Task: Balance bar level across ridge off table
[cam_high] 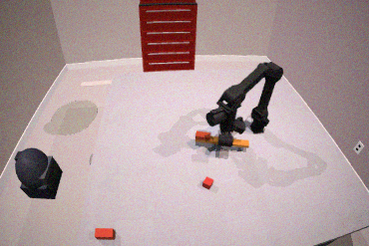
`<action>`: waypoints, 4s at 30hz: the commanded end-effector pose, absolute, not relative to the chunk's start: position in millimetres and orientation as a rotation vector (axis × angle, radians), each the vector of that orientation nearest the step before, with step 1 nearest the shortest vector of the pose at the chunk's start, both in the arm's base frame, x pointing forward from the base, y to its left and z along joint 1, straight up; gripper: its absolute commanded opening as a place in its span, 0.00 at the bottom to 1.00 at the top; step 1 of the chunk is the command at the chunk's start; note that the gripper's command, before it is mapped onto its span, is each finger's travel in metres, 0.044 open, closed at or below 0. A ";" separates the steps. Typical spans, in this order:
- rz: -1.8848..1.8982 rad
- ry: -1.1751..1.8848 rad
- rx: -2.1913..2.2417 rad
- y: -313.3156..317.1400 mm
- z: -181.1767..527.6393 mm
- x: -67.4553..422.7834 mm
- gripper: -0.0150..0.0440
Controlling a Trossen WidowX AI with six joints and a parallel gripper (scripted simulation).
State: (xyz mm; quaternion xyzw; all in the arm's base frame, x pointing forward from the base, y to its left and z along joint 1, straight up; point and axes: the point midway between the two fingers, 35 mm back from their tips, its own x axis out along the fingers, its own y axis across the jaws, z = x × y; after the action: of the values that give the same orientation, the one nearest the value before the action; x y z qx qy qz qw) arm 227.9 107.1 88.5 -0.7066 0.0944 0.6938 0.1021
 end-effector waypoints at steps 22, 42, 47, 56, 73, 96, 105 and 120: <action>2.049 0.279 -2.086 107.1 88.7 228.0 0.25; 2.049 0.279 -2.086 107.1 88.7 228.0 0.25; 2.049 0.279 -2.086 107.1 88.7 228.0 0.34; 2.049 0.279 -2.086 107.1 88.7 228.0 0.54; 2.049 0.279 -2.086 107.1 88.7 228.0 0.54; 2.049 0.279 -2.086 107.1 88.7 228.0 0.57; 2.049 0.279 -2.086 107.1 88.7 228.0 0.57; 2.049 0.279 -2.086 107.3 90.7 228.3 1.00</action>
State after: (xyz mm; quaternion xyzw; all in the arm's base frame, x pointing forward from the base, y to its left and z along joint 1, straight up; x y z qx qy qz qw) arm 228.0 107.1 88.8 -0.7065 0.0947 0.6939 0.1019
